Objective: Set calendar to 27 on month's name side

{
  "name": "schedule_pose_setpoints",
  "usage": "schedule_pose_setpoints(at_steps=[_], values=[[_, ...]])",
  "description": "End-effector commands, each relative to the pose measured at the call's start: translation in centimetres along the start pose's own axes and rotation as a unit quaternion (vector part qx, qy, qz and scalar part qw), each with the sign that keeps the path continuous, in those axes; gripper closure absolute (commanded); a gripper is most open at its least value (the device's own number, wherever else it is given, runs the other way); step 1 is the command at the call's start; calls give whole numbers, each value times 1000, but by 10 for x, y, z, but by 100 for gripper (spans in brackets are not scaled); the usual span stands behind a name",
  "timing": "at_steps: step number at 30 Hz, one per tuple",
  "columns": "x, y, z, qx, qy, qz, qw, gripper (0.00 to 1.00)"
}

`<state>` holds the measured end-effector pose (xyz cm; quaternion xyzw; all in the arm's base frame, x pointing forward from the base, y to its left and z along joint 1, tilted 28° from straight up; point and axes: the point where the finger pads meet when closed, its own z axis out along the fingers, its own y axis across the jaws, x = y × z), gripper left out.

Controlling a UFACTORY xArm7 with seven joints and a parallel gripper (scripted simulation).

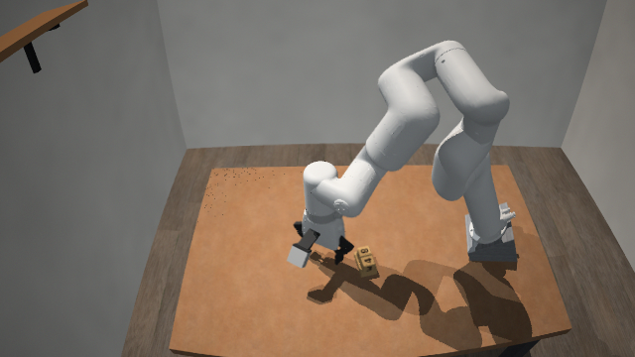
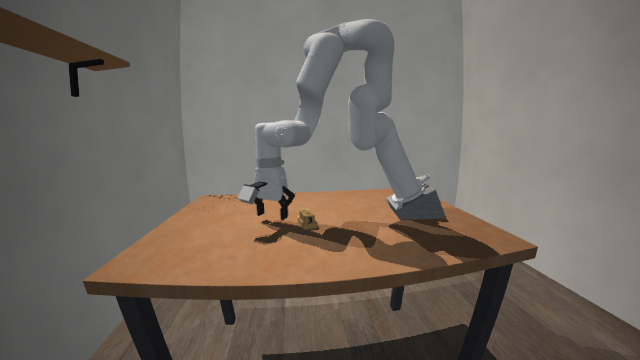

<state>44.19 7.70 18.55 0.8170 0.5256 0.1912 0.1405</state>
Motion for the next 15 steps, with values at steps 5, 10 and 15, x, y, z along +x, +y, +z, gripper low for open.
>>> schedule_pose_setpoints(at_steps=[5,10,15], values=[[1,1,-5,-1,1,0,1000,0],[1,1,-20,-1,1,0,1000,0],[1,1,-34,-1,1,0,1000,0]])
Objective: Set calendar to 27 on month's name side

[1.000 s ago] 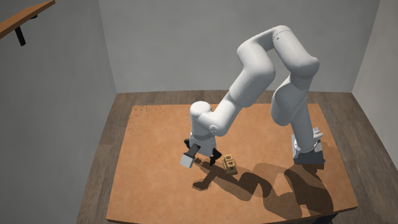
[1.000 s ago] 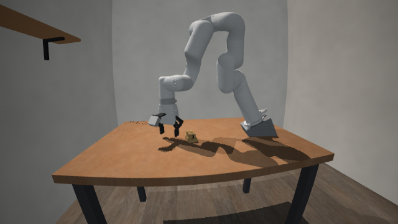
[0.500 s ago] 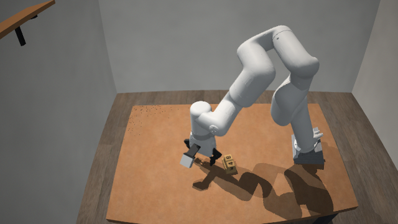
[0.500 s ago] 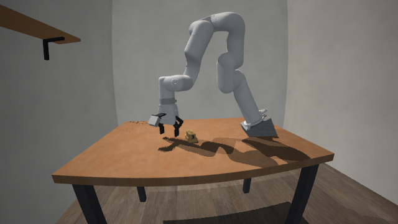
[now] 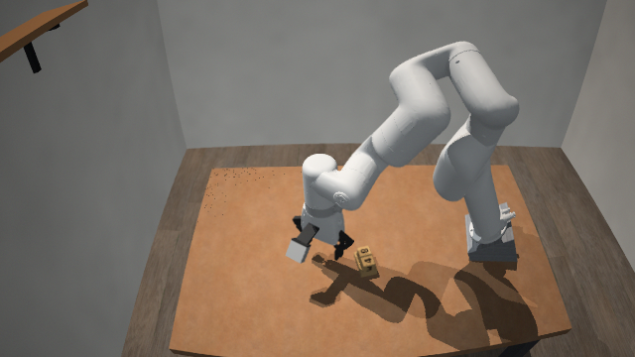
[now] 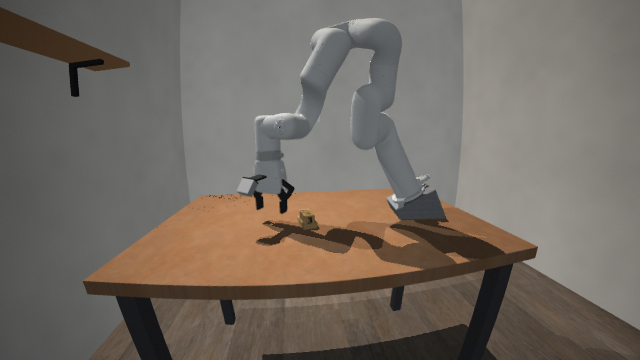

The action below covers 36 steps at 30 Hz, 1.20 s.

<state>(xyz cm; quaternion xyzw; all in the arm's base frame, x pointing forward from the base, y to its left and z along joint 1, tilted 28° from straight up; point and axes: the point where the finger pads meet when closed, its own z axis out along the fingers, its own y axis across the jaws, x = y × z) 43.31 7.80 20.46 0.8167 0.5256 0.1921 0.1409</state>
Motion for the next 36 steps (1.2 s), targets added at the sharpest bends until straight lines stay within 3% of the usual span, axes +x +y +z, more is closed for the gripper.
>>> schedule_pose_setpoints(at_steps=[1,36], values=[[0,0,-15,0,0,0,1000,0],[-25,24,-11,0,0,0,1000,0]])
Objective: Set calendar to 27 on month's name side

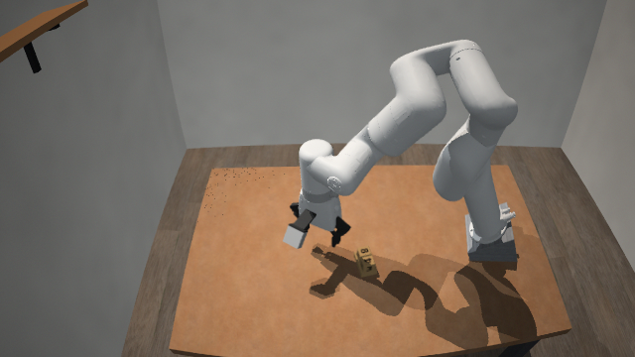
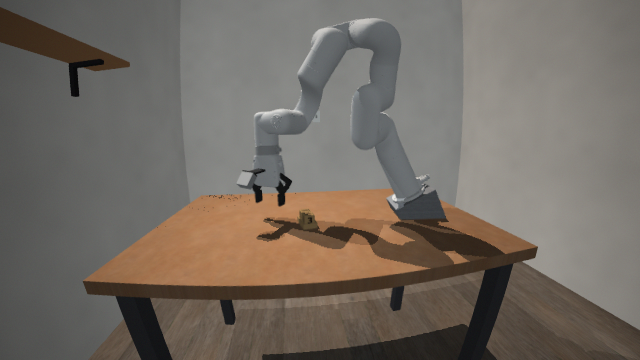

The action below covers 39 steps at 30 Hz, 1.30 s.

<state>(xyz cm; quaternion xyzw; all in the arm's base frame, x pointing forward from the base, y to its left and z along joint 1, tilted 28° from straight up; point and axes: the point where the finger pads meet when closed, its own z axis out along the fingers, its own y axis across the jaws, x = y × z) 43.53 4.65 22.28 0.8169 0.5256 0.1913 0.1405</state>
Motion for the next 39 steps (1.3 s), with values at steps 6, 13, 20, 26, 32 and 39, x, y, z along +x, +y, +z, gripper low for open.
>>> schedule_pose_setpoints(at_steps=[6,13,20,26,32,39], values=[[0,1,14,-1,1,0,1000,0],[0,1,31,-1,1,0,1000,0],[0,1,34,-1,1,0,1000,0],[0,1,34,-1,1,0,1000,0],[0,1,34,-1,1,0,1000,0],[0,1,34,-1,1,0,1000,0]])
